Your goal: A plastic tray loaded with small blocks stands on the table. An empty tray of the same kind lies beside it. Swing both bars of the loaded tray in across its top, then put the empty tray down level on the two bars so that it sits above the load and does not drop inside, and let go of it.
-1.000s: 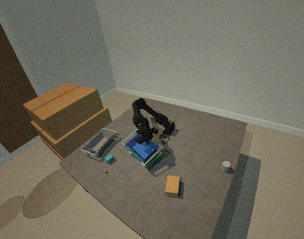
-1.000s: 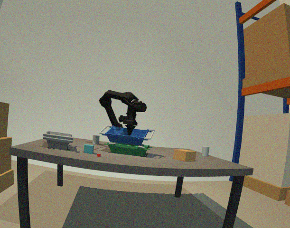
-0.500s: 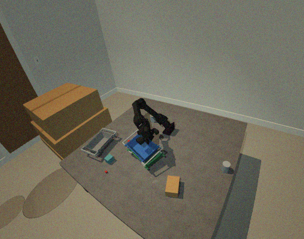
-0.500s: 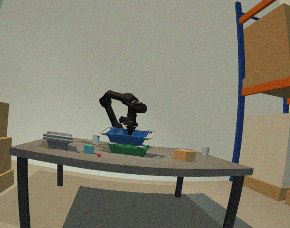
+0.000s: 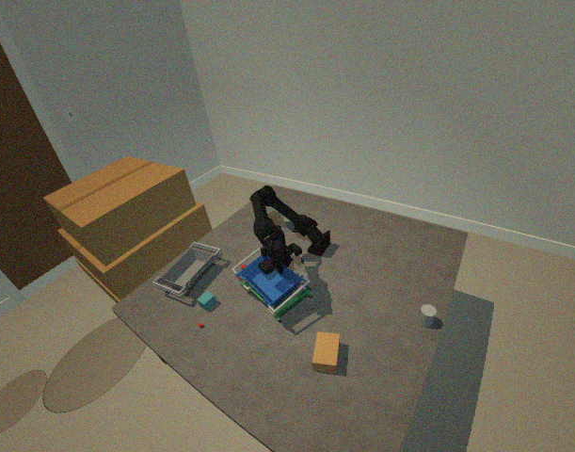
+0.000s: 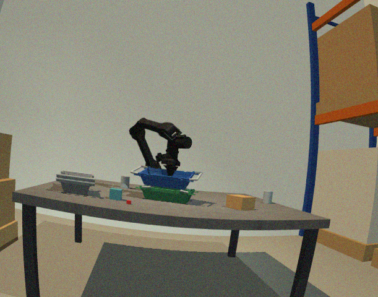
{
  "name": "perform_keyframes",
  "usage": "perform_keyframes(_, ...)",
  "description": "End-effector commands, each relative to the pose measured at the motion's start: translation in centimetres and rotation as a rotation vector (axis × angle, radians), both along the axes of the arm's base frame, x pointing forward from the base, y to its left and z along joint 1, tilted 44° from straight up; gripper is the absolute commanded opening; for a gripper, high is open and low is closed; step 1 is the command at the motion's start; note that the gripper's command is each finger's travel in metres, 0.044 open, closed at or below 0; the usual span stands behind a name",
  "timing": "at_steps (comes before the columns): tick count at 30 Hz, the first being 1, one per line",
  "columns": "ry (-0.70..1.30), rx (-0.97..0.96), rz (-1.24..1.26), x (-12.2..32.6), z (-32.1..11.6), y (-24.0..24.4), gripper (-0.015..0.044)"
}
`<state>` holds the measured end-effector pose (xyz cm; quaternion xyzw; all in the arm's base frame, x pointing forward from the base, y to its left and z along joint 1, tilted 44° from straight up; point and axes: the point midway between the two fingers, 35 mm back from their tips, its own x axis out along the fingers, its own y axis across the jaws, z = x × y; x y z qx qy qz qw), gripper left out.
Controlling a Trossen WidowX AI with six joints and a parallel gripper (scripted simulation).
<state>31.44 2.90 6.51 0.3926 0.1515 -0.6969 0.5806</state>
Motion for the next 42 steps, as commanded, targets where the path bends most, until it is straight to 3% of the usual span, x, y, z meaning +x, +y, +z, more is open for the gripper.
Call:
perform_keyframes(1,0.024,0.006,-0.003,-0.40,-0.43,-0.10,0.0000)
perform_keyframes(42,0.024,0.006,-0.003,-0.55,-1.18,-0.32,0.0000)
